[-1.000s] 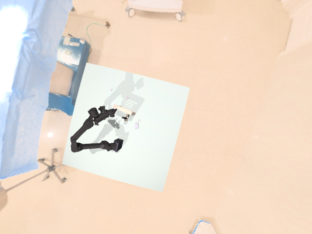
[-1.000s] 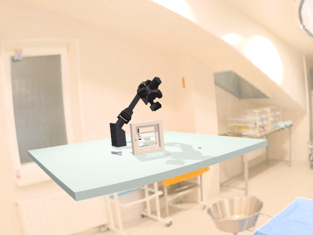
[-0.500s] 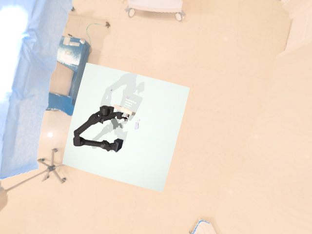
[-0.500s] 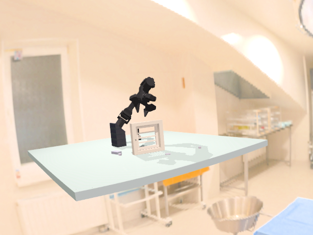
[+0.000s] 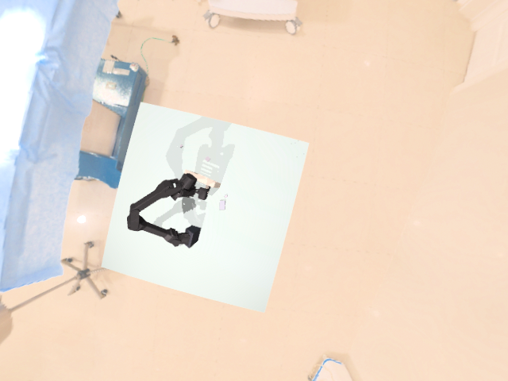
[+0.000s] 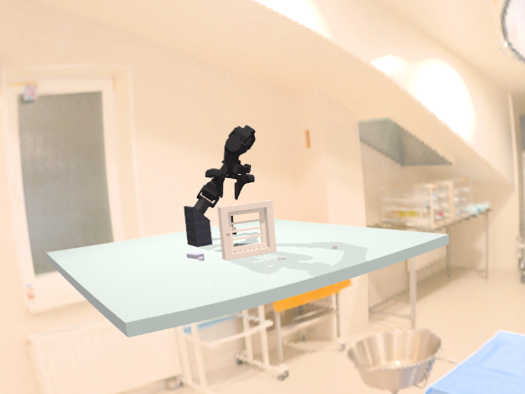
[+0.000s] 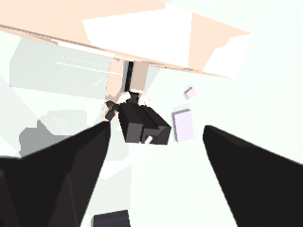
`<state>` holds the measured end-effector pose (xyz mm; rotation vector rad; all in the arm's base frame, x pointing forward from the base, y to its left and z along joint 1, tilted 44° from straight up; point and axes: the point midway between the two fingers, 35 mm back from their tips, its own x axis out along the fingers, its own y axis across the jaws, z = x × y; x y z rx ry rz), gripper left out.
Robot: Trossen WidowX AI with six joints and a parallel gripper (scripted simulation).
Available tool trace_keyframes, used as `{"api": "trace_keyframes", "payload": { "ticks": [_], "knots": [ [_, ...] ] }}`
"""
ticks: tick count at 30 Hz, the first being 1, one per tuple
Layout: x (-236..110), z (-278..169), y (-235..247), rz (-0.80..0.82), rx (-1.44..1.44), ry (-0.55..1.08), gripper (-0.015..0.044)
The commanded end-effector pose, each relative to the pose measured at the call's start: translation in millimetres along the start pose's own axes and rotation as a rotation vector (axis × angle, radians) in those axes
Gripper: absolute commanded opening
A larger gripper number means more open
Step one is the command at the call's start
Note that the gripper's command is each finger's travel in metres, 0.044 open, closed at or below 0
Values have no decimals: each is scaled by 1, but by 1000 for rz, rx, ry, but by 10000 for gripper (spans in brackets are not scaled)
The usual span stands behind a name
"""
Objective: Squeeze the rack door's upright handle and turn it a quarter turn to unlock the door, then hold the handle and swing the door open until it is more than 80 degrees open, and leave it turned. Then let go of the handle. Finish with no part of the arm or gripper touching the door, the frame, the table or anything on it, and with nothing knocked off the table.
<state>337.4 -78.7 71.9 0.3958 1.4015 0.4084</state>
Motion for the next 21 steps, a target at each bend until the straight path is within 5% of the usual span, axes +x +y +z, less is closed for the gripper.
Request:
{"api": "trace_keyframes", "payload": {
  "ticks": [1, 9, 21],
  "knots": [
    [2, -4, -4, 75, 48, 48, 297],
    [4, -13, -10, 219, 159, 132, 297],
    [16, -14, -7, 221, 162, 133, 297]
  ]
}}
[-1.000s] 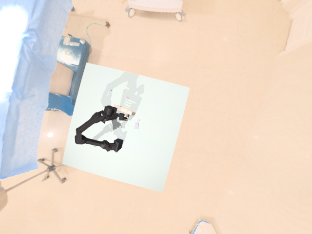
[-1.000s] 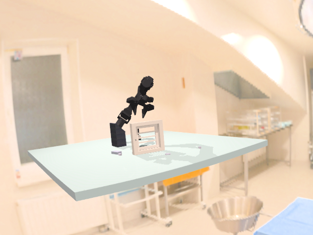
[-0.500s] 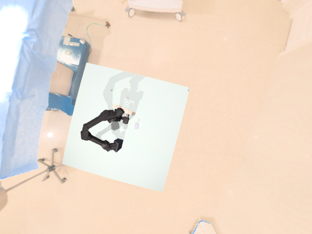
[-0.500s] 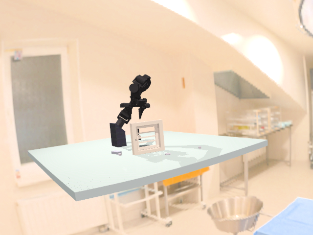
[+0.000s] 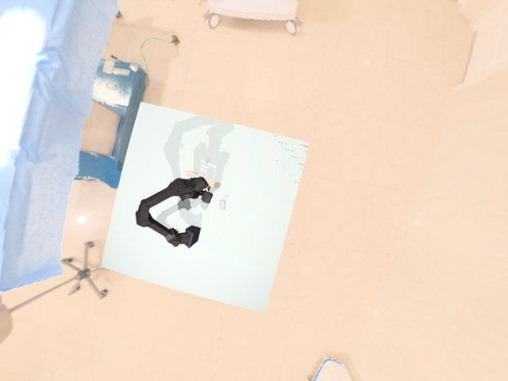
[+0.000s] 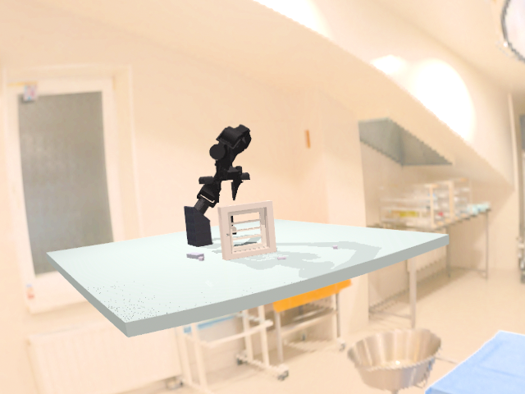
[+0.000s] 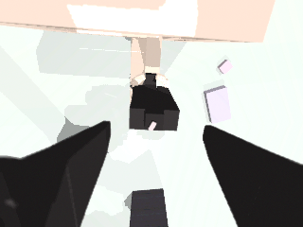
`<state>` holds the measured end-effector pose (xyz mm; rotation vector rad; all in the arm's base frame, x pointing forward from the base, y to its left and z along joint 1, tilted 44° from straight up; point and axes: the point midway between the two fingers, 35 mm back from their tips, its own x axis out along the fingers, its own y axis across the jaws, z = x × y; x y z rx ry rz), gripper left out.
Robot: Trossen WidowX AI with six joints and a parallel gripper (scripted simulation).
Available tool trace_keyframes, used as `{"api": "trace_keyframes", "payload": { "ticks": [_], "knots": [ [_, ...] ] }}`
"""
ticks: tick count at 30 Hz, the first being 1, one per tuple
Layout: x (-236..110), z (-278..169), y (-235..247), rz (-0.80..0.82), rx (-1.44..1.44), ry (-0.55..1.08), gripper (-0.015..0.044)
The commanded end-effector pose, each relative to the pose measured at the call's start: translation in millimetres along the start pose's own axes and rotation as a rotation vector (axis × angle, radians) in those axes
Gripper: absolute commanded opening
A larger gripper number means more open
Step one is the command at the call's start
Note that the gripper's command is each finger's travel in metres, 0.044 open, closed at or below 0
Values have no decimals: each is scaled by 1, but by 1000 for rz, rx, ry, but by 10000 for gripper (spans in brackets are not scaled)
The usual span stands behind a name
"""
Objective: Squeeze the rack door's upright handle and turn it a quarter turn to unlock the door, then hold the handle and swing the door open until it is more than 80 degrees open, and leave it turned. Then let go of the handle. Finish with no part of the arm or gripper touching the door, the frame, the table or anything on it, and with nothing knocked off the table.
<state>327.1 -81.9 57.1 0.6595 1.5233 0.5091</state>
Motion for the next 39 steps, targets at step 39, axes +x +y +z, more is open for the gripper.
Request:
{"api": "trace_keyframes", "payload": {
  "ticks": [39],
  "knots": [
    [65, -3, 2, 9, 7, 7, 244]
  ]
}}
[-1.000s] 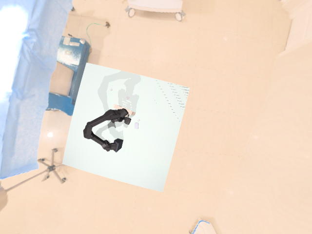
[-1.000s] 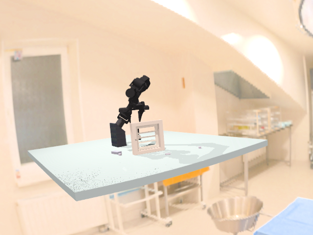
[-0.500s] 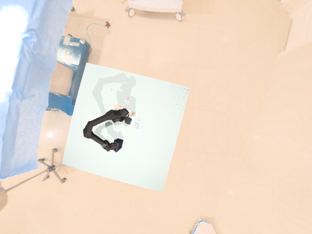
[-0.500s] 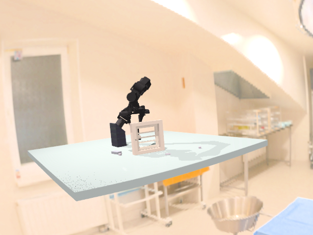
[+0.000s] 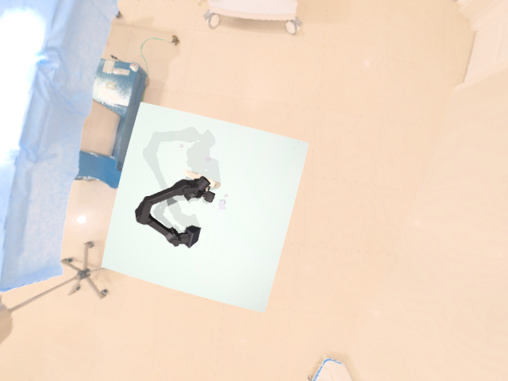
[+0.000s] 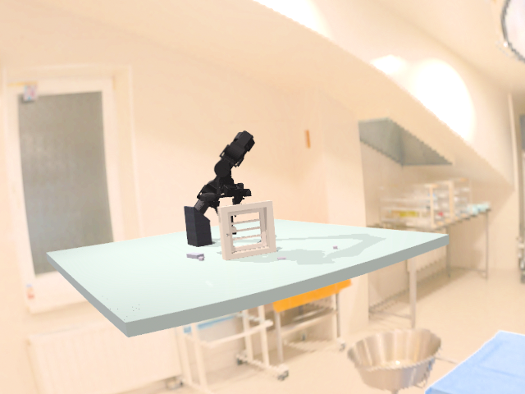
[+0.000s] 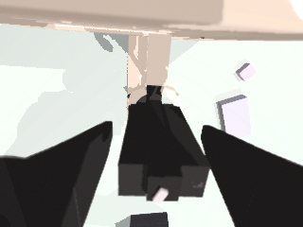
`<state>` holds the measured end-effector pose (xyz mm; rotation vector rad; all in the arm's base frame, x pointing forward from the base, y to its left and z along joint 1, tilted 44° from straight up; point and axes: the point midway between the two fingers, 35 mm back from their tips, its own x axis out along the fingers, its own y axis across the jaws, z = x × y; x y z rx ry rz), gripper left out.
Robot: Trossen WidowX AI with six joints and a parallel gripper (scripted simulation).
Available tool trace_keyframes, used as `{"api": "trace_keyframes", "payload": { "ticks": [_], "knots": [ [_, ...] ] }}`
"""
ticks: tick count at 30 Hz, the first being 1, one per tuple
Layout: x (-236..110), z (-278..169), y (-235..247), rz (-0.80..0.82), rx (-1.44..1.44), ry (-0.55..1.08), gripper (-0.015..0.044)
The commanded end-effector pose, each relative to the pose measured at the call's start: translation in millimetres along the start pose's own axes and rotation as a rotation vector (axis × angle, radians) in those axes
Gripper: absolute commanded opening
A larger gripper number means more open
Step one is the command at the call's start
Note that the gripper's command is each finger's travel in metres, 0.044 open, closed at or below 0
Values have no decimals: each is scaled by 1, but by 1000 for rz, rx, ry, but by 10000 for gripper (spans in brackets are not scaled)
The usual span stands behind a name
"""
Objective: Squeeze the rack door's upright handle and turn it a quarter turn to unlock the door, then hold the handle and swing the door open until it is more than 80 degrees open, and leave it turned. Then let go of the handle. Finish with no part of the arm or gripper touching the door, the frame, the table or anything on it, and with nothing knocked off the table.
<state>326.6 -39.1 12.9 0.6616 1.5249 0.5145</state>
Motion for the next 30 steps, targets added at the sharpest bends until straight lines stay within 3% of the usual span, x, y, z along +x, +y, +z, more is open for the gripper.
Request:
{"api": "trace_keyframes", "payload": {
  "ticks": [1, 5, 18, 23, 30],
  "knots": [
    [3, -2, 0, 5, 9, 3, 218],
    [3, -2, 0, 5, 9, 3, 113],
    [3, -2, 0, 5, 9, 3, 26],
    [3, -2, 0, 5, 41, 3, 25],
    [3, -2, 0, 4, 377, 4, 25]
  ]
}}
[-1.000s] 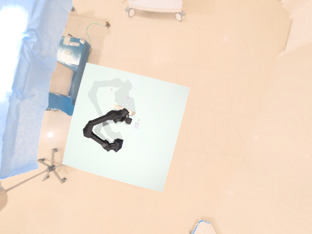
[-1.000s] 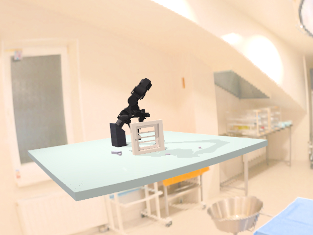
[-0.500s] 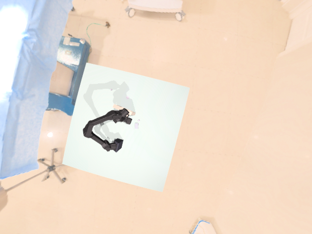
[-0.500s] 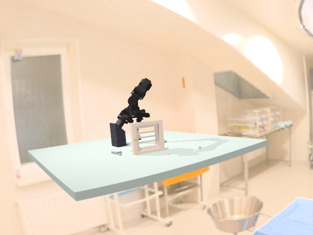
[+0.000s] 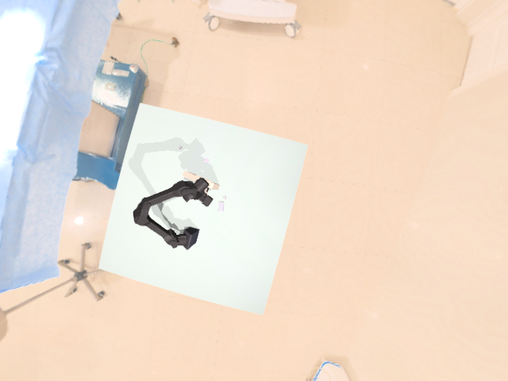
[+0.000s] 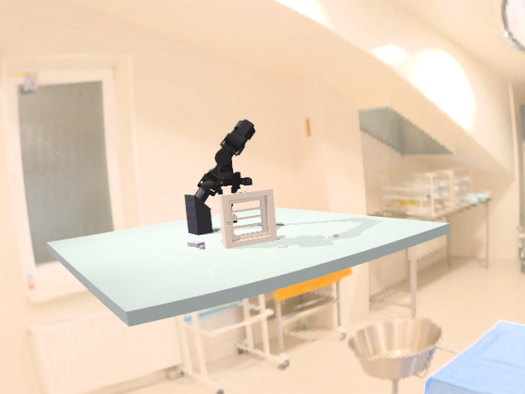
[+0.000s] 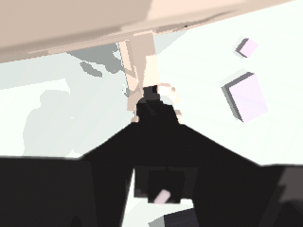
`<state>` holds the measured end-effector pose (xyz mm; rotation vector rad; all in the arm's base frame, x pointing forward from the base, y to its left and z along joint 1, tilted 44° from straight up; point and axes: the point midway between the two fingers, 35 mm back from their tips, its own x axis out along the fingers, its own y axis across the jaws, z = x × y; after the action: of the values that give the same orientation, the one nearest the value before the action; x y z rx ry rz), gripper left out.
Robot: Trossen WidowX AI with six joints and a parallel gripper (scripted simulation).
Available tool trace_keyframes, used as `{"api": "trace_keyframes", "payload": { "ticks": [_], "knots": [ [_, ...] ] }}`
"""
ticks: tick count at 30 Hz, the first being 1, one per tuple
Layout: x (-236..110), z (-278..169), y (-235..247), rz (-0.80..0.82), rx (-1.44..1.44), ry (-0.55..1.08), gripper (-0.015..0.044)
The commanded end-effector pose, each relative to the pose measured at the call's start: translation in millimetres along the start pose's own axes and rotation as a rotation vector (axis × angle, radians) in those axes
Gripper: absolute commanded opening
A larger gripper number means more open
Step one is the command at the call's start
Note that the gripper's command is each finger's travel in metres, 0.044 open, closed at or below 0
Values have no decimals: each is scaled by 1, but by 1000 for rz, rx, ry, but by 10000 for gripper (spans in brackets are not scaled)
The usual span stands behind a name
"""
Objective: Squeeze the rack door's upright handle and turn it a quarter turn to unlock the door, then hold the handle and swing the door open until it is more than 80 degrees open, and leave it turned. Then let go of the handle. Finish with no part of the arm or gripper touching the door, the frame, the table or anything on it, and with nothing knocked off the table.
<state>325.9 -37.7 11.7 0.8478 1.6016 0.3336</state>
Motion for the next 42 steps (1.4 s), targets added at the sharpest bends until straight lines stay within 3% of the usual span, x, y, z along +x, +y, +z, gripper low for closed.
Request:
{"api": "trace_keyframes", "payload": {
  "ticks": [1, 31, 42],
  "knots": [
    [1, -1, 0, 3, 185, 4, 25],
    [1, -1, 0, -1, 1655, 5, 25],
    [1, -1, 0, -1, 1687, 5, 25]
  ]
}}
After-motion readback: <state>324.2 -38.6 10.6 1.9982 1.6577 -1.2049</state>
